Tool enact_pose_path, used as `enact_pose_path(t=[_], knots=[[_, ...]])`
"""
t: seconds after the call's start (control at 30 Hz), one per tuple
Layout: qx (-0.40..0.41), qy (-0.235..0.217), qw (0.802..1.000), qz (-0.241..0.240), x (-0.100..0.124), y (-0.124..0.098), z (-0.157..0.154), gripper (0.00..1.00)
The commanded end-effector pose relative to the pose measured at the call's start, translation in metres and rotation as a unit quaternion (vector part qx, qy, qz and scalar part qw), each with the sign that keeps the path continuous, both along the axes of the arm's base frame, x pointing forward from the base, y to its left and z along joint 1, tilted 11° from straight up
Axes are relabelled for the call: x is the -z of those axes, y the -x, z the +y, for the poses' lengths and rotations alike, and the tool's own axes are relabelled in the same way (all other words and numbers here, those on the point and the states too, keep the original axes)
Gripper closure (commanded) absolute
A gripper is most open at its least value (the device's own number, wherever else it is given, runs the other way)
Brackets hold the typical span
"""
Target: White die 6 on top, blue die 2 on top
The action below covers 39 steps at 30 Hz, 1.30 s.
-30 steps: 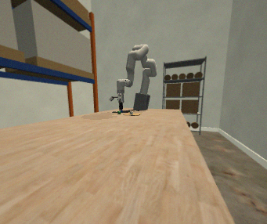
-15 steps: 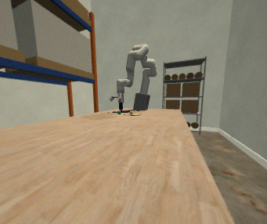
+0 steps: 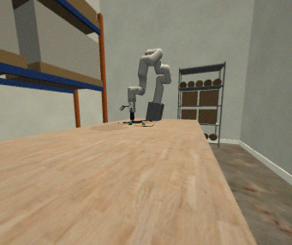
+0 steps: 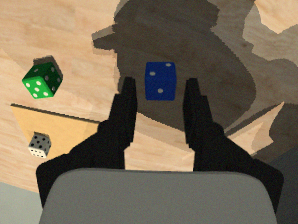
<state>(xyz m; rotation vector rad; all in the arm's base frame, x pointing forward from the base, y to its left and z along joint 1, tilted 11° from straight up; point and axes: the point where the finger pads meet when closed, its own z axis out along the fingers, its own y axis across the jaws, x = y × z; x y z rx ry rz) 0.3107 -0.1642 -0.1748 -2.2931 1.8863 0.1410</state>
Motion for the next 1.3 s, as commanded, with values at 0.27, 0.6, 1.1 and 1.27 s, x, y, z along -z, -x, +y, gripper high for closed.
enact_pose_path(t=[0.27, 0.6, 1.1, 1.27], knots=[[0.000, 0.001, 1.000, -0.001, -0.001, -0.001, -0.001, 0.58], [0.000, 0.001, 1.000, -0.001, 0.002, -0.001, 0.000, 0.58], [0.000, 0.001, 1.000, -0.001, 0.025, -0.002, 0.004, 0.58], [0.000, 0.001, 1.000, -0.001, 0.027, -0.002, 0.004, 0.58]])
